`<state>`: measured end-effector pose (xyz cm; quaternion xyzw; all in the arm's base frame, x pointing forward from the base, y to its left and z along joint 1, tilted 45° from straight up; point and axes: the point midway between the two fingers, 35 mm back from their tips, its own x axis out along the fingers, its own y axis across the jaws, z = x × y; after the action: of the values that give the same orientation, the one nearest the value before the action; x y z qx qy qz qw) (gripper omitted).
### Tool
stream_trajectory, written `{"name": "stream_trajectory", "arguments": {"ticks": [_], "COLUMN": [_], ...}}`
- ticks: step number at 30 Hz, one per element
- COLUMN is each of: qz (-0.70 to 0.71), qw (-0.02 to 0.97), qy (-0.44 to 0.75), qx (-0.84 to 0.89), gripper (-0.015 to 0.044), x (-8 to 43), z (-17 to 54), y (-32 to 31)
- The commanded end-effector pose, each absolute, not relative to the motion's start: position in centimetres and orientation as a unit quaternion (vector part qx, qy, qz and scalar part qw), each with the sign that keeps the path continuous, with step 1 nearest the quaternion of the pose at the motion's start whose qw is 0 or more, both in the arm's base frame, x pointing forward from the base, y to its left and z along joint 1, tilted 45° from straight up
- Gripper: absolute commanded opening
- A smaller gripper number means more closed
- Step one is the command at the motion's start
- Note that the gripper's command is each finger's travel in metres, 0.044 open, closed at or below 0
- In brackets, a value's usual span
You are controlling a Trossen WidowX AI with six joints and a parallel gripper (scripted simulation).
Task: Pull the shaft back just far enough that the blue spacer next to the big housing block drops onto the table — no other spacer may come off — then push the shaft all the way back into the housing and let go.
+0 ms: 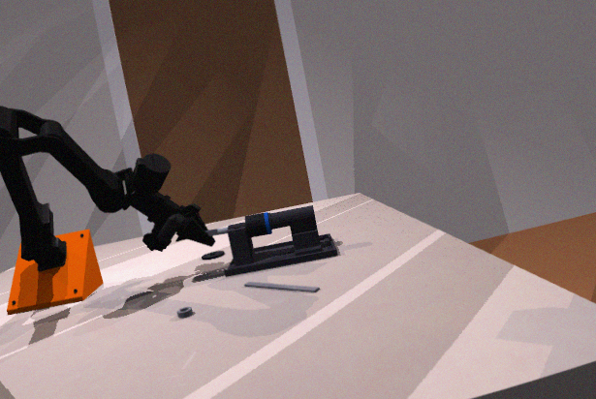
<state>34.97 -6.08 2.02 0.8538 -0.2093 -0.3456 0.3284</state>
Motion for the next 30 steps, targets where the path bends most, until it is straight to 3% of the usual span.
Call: {"name": "stream_trajectory", "arguments": {"ticks": [1,30], "qz": [-0.348,-0.348], "qw": [0.327,0.327], "qy": [-0.21,-0.21], "qx": [0.853,0.853], "gripper": [0.0,0.0], "x": [34.66,34.37], "z": [1.87,1.85], "y": [-6.12,-6.09]}}
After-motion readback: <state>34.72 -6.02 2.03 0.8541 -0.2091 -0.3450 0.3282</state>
